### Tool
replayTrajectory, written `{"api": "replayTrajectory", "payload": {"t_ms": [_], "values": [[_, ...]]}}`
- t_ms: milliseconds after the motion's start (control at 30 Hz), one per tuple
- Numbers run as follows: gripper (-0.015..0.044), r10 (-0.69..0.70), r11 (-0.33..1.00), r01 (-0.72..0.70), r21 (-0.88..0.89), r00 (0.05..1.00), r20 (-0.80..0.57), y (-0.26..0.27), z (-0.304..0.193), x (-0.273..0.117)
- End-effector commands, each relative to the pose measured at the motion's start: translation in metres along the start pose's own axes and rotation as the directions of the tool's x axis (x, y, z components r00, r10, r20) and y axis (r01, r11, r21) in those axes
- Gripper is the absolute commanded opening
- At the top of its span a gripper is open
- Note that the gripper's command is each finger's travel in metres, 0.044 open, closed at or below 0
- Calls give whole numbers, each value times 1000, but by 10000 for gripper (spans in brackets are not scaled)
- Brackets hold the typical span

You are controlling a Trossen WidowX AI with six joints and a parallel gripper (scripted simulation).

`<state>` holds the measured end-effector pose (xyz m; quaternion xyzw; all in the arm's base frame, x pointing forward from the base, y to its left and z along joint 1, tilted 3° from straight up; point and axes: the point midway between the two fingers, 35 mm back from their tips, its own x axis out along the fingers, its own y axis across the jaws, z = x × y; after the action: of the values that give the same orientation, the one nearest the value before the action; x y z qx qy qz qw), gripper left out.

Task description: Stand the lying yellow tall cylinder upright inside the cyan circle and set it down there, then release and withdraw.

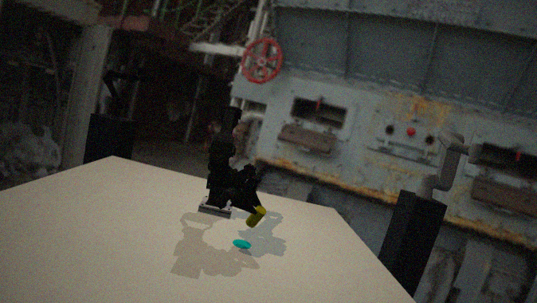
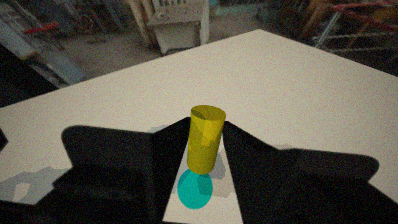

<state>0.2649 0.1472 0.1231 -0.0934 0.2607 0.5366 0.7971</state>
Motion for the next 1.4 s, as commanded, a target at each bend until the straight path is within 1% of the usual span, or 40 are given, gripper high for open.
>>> {"api": "replayTrajectory", "payload": {"t_ms": [0, 1367], "values": [[105, 1, 1000, -1, -8, 999, 36, 1, 2, -3], [105, 39, 994, -10, -110, 962, 270, 12, -4, -27]]}}
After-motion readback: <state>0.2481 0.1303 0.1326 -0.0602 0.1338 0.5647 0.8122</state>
